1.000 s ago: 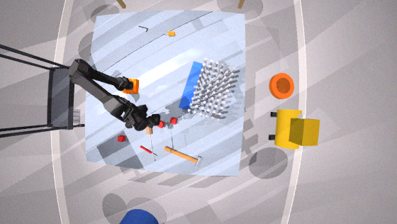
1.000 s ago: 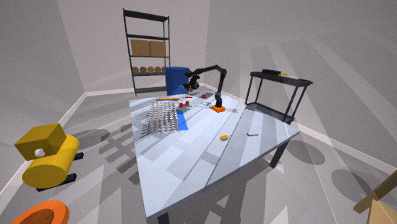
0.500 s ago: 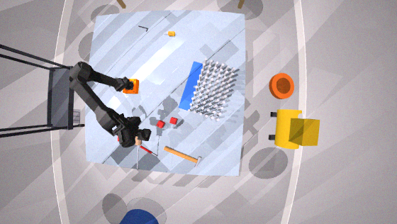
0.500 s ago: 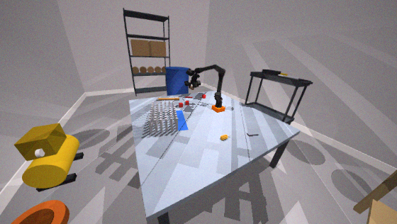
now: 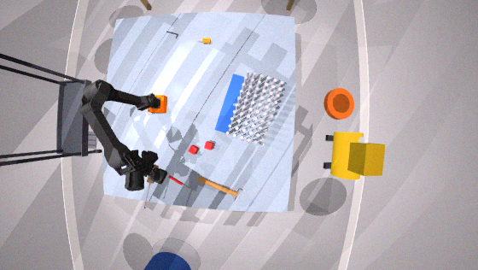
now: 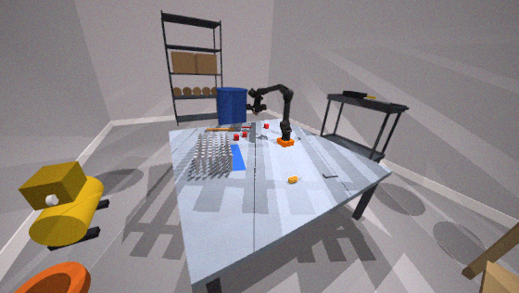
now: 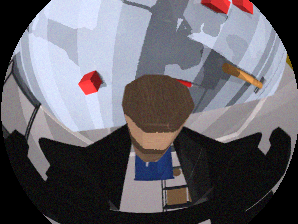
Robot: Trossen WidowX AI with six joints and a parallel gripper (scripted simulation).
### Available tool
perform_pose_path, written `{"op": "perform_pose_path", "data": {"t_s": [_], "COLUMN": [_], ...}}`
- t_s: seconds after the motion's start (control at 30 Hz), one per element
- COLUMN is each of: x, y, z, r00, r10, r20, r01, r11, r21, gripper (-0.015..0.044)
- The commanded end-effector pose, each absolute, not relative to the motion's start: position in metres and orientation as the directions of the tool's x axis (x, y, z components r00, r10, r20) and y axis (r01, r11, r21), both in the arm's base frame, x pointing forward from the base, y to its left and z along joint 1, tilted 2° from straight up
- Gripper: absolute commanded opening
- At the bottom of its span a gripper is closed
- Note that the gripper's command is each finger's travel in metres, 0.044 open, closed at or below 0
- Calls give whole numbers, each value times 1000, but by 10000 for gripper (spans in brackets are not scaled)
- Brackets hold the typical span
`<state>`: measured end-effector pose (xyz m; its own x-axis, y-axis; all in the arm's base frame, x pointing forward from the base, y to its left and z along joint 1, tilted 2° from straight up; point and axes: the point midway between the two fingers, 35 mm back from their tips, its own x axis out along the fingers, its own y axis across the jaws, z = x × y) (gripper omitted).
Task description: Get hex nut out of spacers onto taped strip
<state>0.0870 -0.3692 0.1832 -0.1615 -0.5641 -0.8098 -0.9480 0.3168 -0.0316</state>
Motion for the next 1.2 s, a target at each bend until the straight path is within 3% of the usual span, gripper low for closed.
{"op": "perform_pose_path", "data": {"t_s": [0.0,0.2,1.17], "x": [69,41,43], "y": [-381,-391,-399], "z": [189,190,164], "r00": [-184,-223,-223], "r10": [-570,-558,-559], "r20": [-801,-799,-799], "r01": [-933,-905,-905], "r11": [358,422,422], "r21": [-41,-43,-43], "gripper": [0,0,0]}}
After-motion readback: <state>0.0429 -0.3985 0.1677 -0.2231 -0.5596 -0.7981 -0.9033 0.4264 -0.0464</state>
